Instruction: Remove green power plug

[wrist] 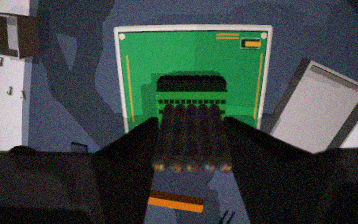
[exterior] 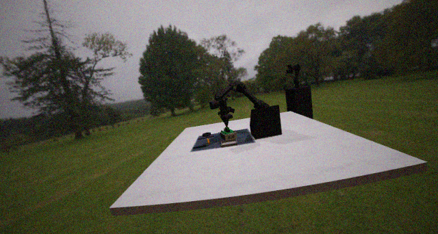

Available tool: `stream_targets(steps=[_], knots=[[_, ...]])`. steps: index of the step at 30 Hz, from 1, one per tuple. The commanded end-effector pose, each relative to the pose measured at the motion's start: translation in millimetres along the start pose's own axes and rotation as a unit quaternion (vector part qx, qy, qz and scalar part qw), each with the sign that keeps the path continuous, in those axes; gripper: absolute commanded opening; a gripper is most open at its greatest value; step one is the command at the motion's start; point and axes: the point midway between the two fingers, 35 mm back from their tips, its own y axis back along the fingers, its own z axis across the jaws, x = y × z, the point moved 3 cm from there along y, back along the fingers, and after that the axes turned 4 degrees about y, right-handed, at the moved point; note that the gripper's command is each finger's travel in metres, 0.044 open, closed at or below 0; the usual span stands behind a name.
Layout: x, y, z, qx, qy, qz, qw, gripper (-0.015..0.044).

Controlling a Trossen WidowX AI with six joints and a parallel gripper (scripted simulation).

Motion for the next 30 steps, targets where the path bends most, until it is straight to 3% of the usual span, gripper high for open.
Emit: stream_targets(steps=[1, 14, 26, 30], knots=[[-0.2, 14.9, -8.3, -0.018, 0.011, 0.013, 1.000, 0.0000], [-1.6, 15.7, 22.7, 0.114, 0.013, 0.020, 0.993, 0.0000], [-0.4, 20.9, -6.8, -0.014, 0.012, 0.013, 1.000, 0.0000], [-0.3, 21.4, -8.4, -0.021, 0.011, 0.013, 1.000, 0.0000]])
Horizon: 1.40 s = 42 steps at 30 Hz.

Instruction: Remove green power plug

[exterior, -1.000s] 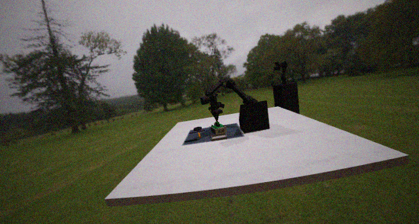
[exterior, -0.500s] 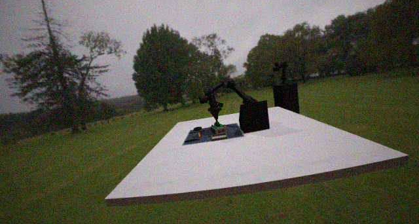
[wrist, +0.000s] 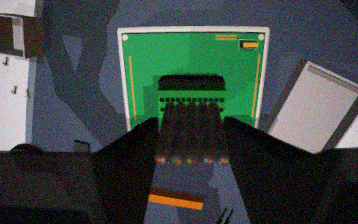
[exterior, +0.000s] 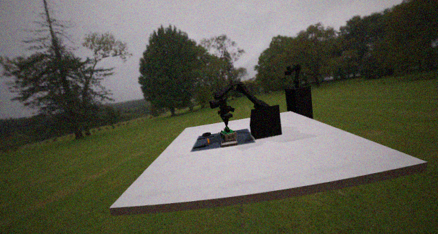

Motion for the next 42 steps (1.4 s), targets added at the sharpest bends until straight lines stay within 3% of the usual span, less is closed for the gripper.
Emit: stream_targets(steps=[1, 13, 27, 31, 35, 42], knots=[[0.4, 14.9, -7.2, -0.014, 0.010, 0.014, 1.000, 0.0000], [-1.1, 15.6, 23.0, 0.115, 0.012, 0.022, 0.993, 0.0000], [0.3, 20.8, -8.2, -0.021, 0.010, 0.014, 1.000, 0.0000], [0.1, 21.5, -6.0, -0.011, 0.010, 0.015, 1.000, 0.0000], [-0.5, 21.0, 7.4, 0.046, 0.011, 0.018, 0.999, 0.0000], [-0.8, 30.3, 8.2, 0.046, 0.011, 0.018, 0.999, 0.0000]])
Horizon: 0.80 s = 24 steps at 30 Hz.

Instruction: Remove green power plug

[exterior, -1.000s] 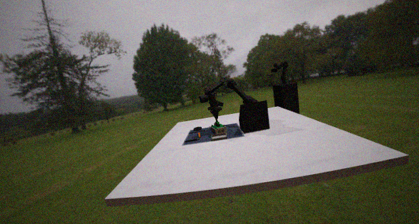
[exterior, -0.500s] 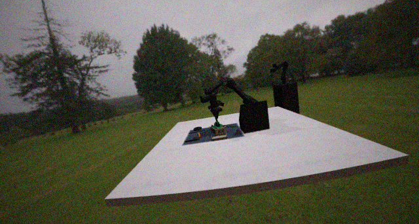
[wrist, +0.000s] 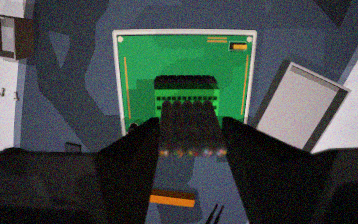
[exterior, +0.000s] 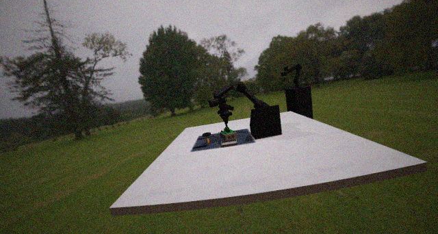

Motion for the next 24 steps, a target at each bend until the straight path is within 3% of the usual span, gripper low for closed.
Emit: stream_targets(steps=[1, 12, 21, 24], knots=[[0.2, 21.4, 0.2, 0.008, 0.007, 0.019, 1.000, 0.0000], [1.1, -5.4, 0.0, 0.007, 0.006, 0.019, 1.000, 0.0000], [1.1, -5.4, 0.0, 0.007, 0.006, 0.019, 1.000, 0.0236], [1.1, -5.4, 0.0, 0.007, 0.006, 0.019, 1.000, 0.0249]])
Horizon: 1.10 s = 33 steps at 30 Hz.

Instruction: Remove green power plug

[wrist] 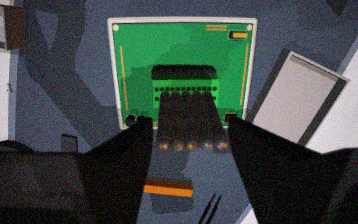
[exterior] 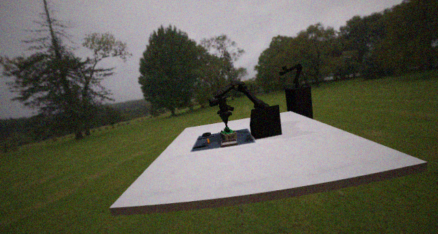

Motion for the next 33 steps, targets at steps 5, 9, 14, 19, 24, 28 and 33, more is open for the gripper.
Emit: stream_targets(steps=[5, 9, 14, 19, 24, 28, 33], knots=[[-1.1, -3.6, 1.0, -0.001, 0.002, -0.003, 1.000, 0.0249], [-1.2, -10.3, 1.1, -0.001, 0.002, -0.003, 1.000, 0.0249], [-1.3, -18.6, 1.2, -0.001, 0.002, -0.003, 1.000, 0.0249], [-0.9, -21.0, 0.2, -0.017, 0.002, -0.010, 1.000, 0.0249], [-0.9, -21.0, 0.2, -0.017, 0.002, -0.010, 1.000, 0.0170], [-0.9, -21.0, 0.2, -0.017, 0.002, -0.010, 1.000, 0.0065], [-0.9, -21.0, 0.2, -0.017, 0.002, -0.010, 1.000, 0.0000]])
